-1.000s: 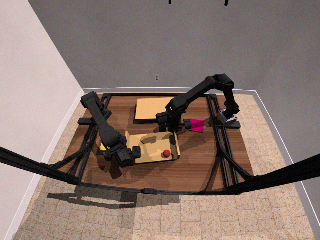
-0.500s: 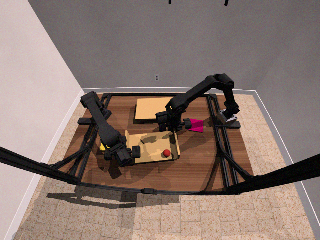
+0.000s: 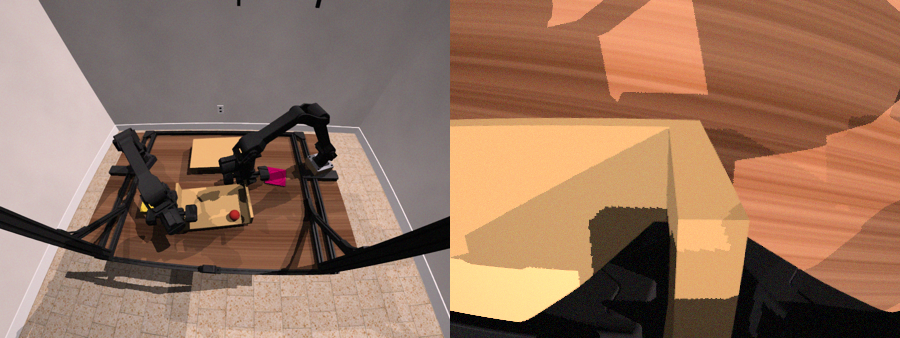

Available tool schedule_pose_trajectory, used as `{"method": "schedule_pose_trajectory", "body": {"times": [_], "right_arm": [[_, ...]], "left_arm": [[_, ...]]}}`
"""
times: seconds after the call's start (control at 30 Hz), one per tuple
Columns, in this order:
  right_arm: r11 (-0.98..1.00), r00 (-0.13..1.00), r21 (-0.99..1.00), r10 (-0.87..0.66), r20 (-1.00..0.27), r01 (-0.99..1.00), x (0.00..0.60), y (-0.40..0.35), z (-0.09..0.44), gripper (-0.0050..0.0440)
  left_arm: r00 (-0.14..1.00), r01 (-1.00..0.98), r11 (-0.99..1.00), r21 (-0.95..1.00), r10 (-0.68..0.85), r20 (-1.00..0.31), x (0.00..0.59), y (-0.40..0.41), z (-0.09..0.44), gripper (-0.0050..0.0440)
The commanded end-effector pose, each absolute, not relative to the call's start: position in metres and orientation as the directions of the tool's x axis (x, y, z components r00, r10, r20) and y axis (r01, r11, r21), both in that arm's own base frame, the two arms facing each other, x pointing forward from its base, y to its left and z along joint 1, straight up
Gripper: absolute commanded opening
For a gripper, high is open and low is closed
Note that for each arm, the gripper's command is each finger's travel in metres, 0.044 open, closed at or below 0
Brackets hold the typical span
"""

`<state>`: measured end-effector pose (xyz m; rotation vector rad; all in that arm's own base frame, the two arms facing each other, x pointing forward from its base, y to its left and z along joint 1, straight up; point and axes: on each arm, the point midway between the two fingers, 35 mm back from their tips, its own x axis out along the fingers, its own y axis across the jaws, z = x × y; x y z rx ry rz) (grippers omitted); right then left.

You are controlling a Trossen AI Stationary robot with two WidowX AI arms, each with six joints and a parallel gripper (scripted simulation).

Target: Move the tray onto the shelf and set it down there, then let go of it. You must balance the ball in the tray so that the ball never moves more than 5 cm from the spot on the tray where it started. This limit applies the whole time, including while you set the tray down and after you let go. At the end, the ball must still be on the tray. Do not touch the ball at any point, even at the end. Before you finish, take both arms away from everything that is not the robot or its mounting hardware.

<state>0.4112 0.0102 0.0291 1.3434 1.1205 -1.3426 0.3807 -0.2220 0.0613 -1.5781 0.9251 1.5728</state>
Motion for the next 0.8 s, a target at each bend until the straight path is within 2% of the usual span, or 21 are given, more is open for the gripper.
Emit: {"method": "schedule_pose_trajectory", "body": {"times": [0.0, 0.77], "right_arm": [[-0.18, 0.003, 0.001, 0.012, -1.0, 0.984, 0.4116, 0.0116, 0.0337, 0.002], [-0.18, 0.003, 0.001, 0.009, -1.0, 0.984, 0.4117, 0.0118, 0.0414, 0.002]], "left_arm": [[0.005, -0.872, -0.49, 0.001, -0.012, -1.0, 0.3812, -0.223, 0.0679, 0.002], [0.003, -0.872, -0.49, 0.001, -0.009, -1.0, 0.3813, -0.2232, 0.0743, 0.002]]}}
